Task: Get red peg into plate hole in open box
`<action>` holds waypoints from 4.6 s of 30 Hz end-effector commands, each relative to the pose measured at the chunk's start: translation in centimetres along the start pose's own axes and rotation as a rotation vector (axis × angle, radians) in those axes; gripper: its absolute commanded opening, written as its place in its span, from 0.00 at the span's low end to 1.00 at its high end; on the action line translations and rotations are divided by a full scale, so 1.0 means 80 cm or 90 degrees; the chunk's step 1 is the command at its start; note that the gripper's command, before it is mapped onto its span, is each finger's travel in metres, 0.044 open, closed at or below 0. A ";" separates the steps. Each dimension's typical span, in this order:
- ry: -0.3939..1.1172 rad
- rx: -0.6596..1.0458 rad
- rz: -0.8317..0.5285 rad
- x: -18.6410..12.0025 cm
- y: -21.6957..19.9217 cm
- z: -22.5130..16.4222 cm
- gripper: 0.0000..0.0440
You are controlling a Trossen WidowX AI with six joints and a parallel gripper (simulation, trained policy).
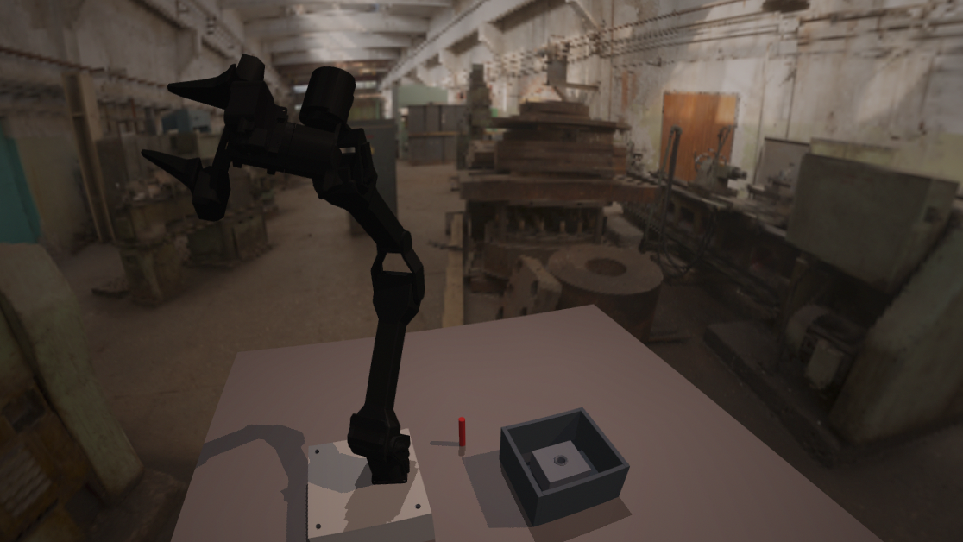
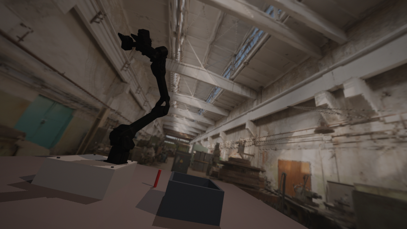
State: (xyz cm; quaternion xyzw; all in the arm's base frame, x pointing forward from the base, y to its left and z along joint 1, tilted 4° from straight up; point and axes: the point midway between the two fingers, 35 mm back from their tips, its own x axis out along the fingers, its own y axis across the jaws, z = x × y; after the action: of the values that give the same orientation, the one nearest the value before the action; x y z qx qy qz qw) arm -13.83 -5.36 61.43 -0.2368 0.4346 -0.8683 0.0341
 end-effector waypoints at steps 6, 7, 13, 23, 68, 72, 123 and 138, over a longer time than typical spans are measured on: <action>-0.039 -0.028 0.115 0.007 0.078 0.024 1.00; -0.046 -0.029 0.136 0.007 0.092 0.028 1.00; -0.084 -0.037 0.262 -0.004 0.178 0.056 1.00; -0.137 -0.052 0.472 -0.066 0.309 0.093 1.00; -0.150 -0.256 1.136 -0.569 0.419 -0.036 1.00; -0.137 -0.281 1.156 -0.590 0.403 -0.066 1.00; -0.071 -0.475 1.121 -0.650 0.362 -0.392 1.00; -0.065 -0.489 1.177 -0.692 0.413 -0.437 0.97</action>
State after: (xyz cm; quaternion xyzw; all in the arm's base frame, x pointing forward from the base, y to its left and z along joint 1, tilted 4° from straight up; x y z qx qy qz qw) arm 15.02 14.67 -2.20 0.1638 0.6939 -0.2932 0.6370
